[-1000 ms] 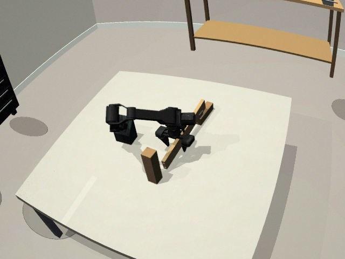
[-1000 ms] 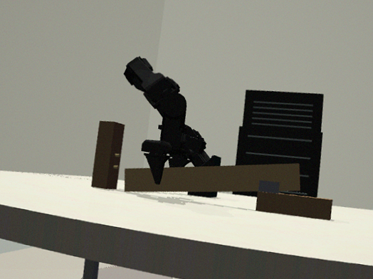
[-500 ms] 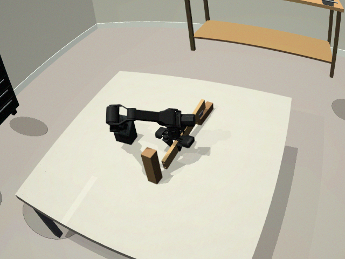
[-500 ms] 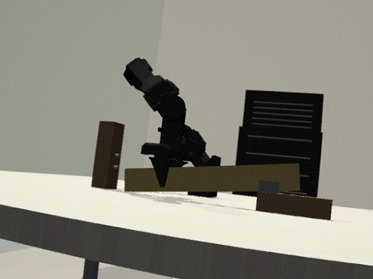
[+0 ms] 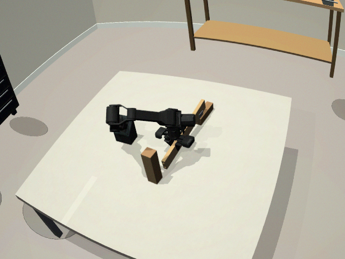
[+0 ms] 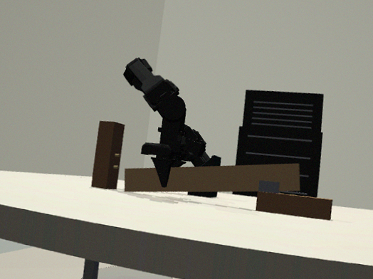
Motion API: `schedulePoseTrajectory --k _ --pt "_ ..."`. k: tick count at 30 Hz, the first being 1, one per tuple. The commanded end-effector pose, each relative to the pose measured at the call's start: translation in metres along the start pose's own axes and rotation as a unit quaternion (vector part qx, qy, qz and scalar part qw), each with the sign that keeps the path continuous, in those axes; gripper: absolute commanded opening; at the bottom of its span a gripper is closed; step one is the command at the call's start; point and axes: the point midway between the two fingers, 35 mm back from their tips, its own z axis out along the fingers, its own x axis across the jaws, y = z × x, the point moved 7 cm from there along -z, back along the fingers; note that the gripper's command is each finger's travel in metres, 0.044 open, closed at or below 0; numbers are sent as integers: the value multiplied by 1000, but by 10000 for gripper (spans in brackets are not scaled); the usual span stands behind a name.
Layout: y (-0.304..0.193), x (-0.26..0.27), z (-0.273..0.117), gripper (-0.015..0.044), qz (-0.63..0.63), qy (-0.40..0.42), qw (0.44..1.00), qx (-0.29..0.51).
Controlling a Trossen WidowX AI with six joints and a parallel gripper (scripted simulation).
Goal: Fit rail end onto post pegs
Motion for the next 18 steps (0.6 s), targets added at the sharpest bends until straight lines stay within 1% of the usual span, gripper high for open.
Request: schedulePoseTrajectory --k 1,18 --pt "0 0 0 0 2 -1 1000 1" --pt "0 3 -6 0 2 -1 1000 1"
